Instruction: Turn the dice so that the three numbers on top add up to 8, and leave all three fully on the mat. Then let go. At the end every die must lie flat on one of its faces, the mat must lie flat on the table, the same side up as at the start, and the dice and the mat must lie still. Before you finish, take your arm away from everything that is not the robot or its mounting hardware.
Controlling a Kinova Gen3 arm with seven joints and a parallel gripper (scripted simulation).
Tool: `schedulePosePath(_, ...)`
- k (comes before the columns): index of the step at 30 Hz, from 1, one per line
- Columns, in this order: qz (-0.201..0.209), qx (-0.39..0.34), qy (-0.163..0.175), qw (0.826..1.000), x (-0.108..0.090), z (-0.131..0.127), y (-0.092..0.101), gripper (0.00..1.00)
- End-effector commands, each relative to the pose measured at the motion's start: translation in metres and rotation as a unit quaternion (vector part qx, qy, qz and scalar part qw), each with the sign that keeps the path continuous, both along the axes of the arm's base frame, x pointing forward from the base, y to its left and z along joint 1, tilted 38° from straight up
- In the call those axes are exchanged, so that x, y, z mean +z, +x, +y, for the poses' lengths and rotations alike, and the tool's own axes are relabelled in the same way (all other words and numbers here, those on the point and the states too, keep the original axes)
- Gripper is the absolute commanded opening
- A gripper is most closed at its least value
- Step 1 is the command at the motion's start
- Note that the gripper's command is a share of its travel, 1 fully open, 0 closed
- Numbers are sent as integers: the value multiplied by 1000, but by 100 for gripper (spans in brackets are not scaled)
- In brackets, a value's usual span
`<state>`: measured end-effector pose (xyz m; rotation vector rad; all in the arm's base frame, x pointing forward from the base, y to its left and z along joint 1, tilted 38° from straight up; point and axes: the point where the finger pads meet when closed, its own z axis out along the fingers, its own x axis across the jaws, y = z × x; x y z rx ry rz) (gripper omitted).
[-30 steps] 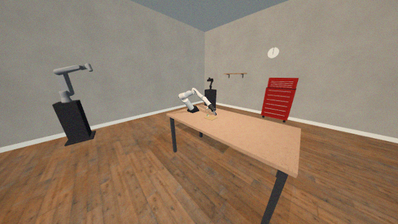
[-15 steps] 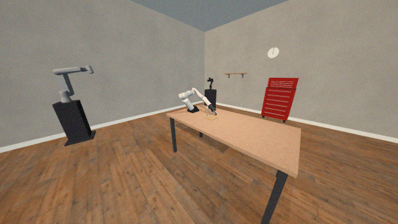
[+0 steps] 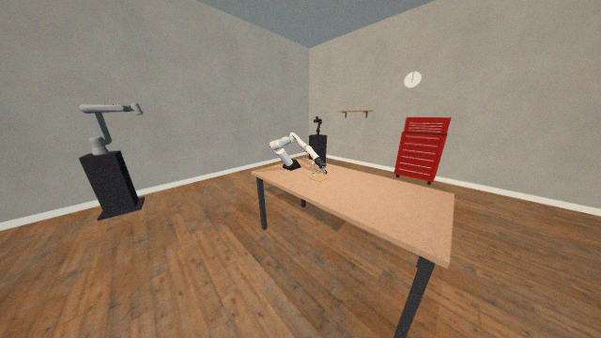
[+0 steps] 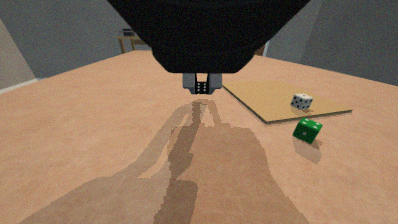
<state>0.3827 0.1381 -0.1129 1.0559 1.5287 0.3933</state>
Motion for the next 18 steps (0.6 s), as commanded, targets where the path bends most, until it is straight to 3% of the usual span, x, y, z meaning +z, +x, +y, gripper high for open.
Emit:
schedulePosePath(1,0,5,6,1000,-3,4,0,34)
schedulePosePath(18,0,5,6,1000,-8,0,1,34)
